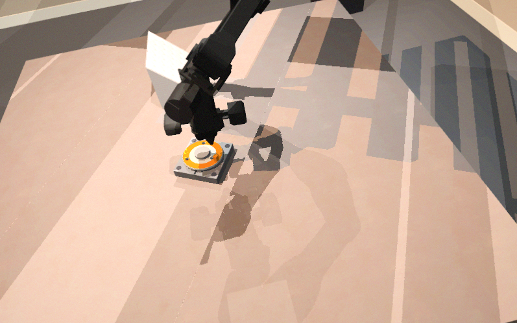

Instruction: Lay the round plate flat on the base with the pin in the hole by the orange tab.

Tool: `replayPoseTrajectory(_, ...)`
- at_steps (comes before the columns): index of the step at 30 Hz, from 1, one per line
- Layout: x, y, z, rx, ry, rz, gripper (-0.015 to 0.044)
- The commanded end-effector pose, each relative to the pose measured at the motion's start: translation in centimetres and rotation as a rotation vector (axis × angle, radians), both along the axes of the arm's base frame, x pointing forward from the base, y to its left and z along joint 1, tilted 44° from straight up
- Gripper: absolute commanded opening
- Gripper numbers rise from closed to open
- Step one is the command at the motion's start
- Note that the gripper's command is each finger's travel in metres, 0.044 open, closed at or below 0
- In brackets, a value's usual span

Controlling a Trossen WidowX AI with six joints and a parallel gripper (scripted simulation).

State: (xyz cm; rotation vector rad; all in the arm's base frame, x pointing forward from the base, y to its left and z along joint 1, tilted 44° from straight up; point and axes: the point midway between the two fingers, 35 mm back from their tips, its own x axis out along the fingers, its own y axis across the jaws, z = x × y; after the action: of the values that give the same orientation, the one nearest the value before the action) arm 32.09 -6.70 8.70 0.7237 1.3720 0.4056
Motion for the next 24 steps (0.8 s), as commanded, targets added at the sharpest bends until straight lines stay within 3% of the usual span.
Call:
replayPoseTrajectory(1, -0.2, 0.9, 1.2, 0.021, -0.02, 0.064, 0.0)
replayPoseTrajectory(24, 0.8, 4.0, -2.3, 0.022, -0.022, 0.064, 0.0)
